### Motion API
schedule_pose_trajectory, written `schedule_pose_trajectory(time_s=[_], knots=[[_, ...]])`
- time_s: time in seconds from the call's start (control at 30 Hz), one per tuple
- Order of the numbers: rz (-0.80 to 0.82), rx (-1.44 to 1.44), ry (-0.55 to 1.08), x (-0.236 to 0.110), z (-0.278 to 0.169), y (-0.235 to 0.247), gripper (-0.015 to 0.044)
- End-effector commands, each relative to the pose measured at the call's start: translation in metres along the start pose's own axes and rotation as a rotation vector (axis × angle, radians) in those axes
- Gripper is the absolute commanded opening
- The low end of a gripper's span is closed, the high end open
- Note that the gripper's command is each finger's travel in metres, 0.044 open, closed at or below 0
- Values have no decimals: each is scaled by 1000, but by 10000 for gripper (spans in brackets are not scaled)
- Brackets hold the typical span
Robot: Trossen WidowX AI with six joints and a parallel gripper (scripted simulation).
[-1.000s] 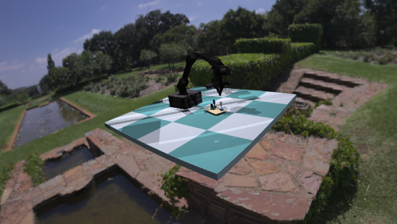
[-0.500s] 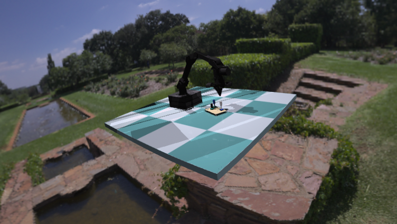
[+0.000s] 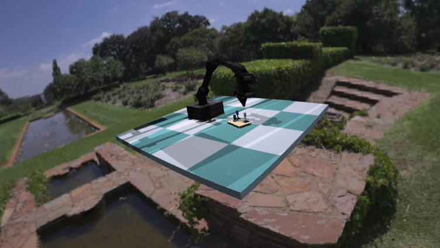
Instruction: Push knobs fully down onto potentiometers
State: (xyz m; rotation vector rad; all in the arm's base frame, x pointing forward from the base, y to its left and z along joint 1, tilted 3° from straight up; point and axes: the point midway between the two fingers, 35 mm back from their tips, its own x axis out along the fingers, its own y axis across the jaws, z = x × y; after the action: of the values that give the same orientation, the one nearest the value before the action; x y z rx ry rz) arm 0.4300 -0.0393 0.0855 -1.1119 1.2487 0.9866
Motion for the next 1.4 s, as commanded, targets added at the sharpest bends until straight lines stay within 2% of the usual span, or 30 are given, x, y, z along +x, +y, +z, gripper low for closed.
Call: schedule_pose_trajectory(time_s=[0.0,1.37], knots=[[4,140,-1,2,0,1,0],[4,1570,2,7,0,1,0]])
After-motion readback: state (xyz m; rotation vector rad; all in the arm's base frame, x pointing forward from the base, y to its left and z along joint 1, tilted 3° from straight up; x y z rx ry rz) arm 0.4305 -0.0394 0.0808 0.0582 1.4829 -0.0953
